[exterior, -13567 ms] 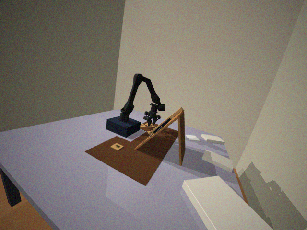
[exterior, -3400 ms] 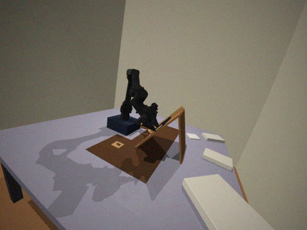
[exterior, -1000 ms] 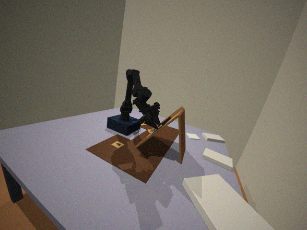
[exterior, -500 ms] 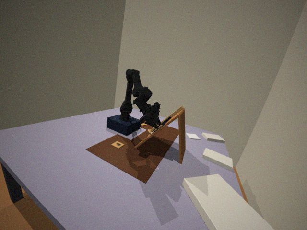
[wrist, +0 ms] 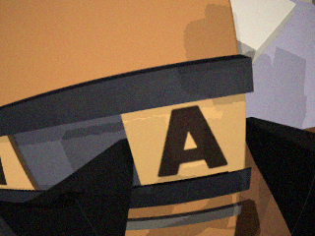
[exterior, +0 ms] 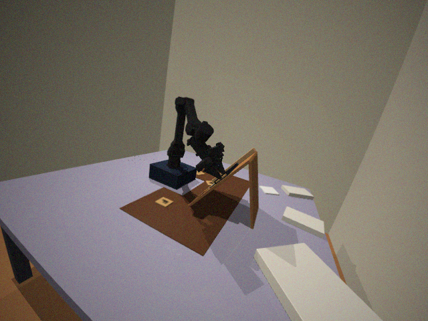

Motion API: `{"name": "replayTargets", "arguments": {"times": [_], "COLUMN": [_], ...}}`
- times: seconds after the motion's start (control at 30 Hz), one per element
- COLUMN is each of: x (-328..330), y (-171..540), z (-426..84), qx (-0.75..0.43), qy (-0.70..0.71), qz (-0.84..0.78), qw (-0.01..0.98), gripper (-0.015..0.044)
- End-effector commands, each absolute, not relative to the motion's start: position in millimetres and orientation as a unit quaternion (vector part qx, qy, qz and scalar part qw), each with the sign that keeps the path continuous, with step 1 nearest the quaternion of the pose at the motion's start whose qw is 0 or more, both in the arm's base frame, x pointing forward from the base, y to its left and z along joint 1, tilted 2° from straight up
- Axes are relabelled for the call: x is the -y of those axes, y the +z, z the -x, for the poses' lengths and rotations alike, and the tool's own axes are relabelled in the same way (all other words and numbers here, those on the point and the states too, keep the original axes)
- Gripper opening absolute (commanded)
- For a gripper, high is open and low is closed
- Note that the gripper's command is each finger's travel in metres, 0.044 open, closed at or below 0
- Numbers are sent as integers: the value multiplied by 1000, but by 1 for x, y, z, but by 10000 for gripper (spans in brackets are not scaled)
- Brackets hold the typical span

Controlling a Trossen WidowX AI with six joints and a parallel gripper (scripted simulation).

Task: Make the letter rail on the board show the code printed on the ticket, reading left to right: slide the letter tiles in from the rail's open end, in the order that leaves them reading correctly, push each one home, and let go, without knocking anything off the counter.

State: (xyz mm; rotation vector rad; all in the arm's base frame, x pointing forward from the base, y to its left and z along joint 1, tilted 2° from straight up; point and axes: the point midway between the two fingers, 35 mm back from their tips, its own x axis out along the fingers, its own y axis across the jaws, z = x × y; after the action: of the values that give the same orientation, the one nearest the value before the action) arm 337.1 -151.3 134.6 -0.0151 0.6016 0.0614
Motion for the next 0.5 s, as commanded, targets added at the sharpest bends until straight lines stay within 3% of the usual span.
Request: {"name": "replayTargets", "arguments": {"times": [0.0, 0.47], "x": [148, 136], "y": [135, 135], "z": [-336, -335], "qx": [-295, -295], "qy": [29, 29], "qz": [7, 7], "qw": [955, 955], "gripper": [0, 0]}}
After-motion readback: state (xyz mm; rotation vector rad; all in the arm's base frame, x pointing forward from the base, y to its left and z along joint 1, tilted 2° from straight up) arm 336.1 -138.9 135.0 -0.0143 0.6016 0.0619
